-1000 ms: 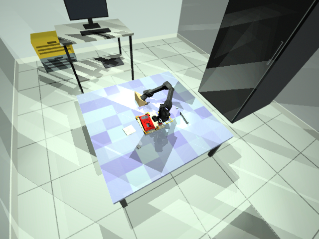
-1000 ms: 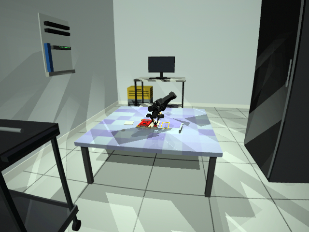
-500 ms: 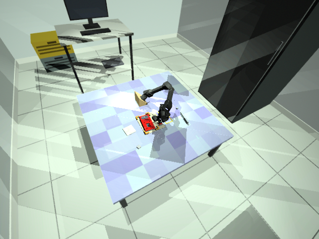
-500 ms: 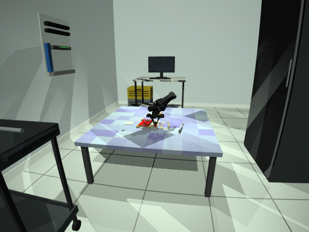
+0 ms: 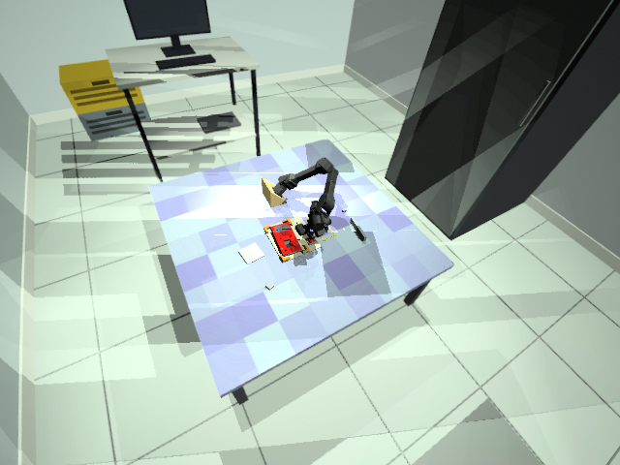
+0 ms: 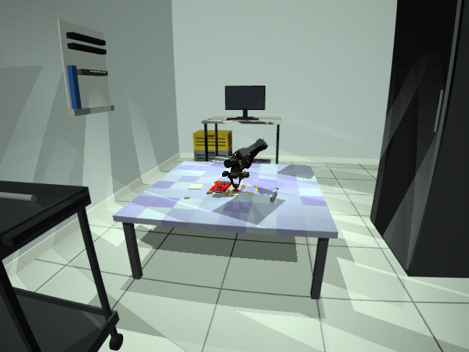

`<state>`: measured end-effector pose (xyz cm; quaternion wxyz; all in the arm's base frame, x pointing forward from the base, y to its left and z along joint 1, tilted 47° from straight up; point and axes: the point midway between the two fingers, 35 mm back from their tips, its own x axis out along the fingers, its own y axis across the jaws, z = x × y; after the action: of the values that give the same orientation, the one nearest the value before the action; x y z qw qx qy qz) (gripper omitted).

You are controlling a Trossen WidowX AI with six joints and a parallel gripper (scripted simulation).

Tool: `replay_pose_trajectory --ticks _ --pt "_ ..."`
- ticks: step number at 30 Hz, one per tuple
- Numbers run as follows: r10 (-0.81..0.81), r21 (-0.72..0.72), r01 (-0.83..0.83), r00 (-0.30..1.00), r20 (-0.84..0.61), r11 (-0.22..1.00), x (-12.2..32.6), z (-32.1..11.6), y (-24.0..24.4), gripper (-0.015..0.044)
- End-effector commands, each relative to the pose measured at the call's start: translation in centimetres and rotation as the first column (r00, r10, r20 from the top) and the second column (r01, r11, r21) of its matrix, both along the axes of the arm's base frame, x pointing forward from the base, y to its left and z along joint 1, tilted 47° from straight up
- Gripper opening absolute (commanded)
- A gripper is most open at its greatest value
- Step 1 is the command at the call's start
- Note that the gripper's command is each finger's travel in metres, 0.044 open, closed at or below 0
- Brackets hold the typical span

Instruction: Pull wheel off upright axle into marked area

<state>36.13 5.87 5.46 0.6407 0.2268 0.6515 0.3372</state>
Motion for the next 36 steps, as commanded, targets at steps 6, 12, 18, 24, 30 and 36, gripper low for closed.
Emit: replay_pose_trajectory --ticks 6,12,18,24,30,36 --pt "-0.002 -0.003 0.002 1.0 0.006 1.0 0.13 0.33 -0.47 0.0" --pt "-0.002 -0.003 0.002 1.0 0.006 1.0 0.15 0.46 -0.61 0.0" --pt "-0.003 -0.003 0.003 1.0 0.006 1.0 0.16 0.59 -0.76 0.0" --pt "-0.004 -0.003 0.004 1.0 0.006 1.0 0.17 0.73 -0.91 0.0" --pt "-0.004 -0.002 0.004 1.0 0.006 1.0 0.18 0.86 -1.05 0.0" --pt "-0.005 -0.002 0.005 1.0 0.006 1.0 0.19 1.0 -1.2 0.0"
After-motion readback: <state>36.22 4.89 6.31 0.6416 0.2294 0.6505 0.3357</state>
